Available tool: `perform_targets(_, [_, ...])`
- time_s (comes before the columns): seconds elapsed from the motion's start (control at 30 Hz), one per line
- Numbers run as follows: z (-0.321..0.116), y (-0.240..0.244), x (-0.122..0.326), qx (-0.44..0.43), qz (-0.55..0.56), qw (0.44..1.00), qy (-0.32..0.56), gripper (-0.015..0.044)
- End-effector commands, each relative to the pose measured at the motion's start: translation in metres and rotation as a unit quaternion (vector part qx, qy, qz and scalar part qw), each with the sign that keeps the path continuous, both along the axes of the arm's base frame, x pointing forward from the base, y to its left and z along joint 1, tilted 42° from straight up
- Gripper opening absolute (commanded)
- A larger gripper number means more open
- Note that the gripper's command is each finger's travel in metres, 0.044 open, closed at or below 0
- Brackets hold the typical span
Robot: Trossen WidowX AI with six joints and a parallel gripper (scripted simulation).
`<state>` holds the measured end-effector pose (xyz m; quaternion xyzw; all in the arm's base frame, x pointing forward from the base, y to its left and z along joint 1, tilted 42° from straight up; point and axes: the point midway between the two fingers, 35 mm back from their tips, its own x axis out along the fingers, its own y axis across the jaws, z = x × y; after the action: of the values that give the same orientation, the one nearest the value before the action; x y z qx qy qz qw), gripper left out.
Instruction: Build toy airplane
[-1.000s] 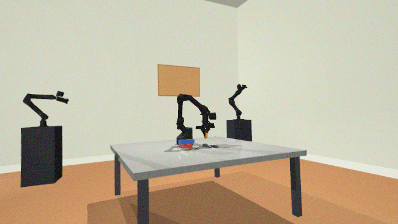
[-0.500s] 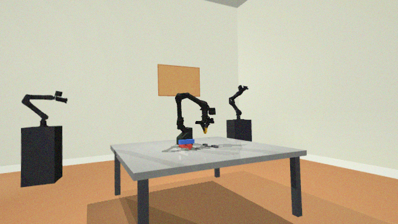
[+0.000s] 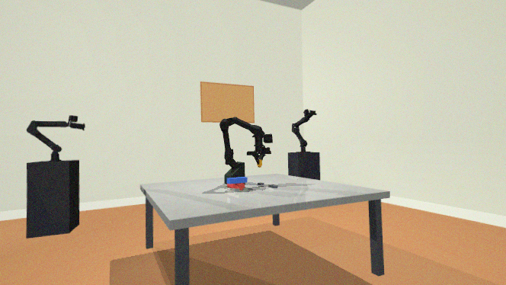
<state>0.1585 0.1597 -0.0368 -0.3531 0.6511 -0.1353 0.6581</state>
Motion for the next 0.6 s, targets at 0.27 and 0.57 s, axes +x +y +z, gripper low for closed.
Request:
perform_targets(0.27, [0.022,-0.023,0.025,0.014,0.002,1.0,-0.001,0.0])
perform_targets(0.57, [0.036,-0.044,0.04,0.021,0.001,1.0,-0.003,0.0])
